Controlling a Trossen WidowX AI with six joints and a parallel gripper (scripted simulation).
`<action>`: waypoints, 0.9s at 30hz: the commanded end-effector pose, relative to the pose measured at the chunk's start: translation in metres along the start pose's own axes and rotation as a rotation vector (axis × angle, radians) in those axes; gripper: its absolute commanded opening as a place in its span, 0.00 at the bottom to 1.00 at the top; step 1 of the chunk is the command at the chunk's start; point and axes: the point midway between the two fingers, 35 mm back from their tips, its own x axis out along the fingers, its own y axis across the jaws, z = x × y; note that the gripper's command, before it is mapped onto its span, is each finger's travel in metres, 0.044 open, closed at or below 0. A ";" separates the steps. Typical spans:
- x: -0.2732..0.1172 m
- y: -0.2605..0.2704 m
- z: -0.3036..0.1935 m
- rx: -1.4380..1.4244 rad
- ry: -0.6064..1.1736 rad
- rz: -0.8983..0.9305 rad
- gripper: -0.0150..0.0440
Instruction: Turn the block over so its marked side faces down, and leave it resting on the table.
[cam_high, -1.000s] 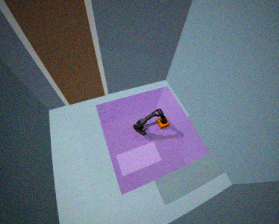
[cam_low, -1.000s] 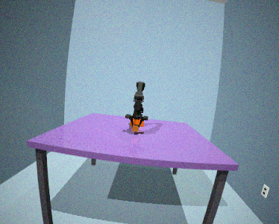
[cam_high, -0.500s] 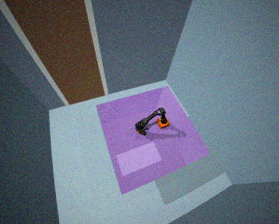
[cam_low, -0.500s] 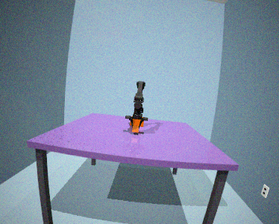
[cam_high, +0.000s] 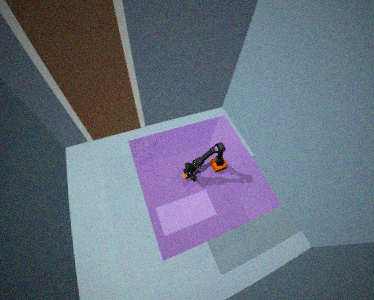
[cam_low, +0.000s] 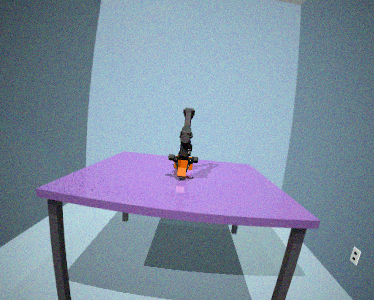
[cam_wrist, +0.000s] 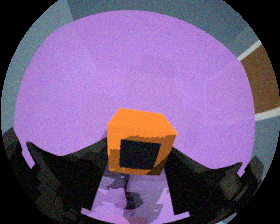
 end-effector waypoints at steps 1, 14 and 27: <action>-0.004 0.000 0.001 0.001 -0.074 -0.002 0.25; 0.010 0.000 0.001 0.001 -0.176 -0.002 0.25; 0.030 0.000 -0.002 0.001 -0.363 -0.002 0.25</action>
